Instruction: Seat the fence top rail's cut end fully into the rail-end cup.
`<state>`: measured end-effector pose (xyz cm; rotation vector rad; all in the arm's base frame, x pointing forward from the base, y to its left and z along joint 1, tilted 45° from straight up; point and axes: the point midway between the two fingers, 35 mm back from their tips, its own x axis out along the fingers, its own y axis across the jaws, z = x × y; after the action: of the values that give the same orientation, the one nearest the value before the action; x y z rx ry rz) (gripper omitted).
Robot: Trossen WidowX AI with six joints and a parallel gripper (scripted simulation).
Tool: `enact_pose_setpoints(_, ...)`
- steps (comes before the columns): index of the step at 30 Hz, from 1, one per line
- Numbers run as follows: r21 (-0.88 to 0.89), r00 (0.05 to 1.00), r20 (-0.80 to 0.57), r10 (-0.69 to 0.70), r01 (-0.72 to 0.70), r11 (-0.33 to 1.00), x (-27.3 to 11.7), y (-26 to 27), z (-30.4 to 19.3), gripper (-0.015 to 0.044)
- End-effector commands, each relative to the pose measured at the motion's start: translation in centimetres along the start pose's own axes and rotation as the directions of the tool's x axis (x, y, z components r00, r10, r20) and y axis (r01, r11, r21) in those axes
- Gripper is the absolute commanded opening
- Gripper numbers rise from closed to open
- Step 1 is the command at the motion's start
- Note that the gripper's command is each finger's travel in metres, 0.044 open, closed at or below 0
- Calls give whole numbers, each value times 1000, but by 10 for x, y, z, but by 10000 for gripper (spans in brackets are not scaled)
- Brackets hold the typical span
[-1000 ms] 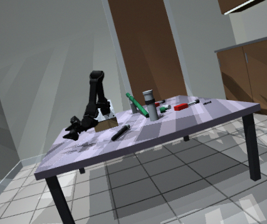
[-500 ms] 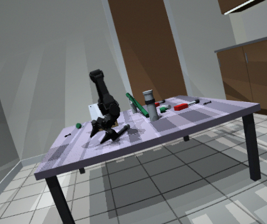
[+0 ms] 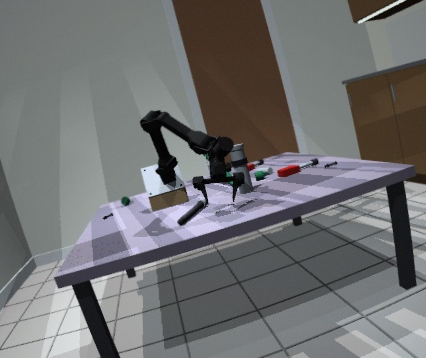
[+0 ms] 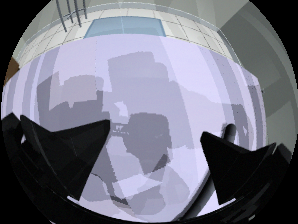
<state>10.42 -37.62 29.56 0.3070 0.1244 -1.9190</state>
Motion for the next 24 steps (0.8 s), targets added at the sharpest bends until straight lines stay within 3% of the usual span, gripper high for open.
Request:
enact_pose_setpoints(1, -122, 985, -49, 165, -170, 978, -36, 48, -19, 440)
enact_pose_setpoints(7, -293, 903, -143, 406, -430, 854, -109, 110, -54, 440)
enact_pose_setpoints(14, -455, 730, -274, 627, -672, 584, -212, 152, -98, 440)
enact_pose_setpoints(24, -586, 508, -468, 723, -791, 175, -331, 144, -168, 440)
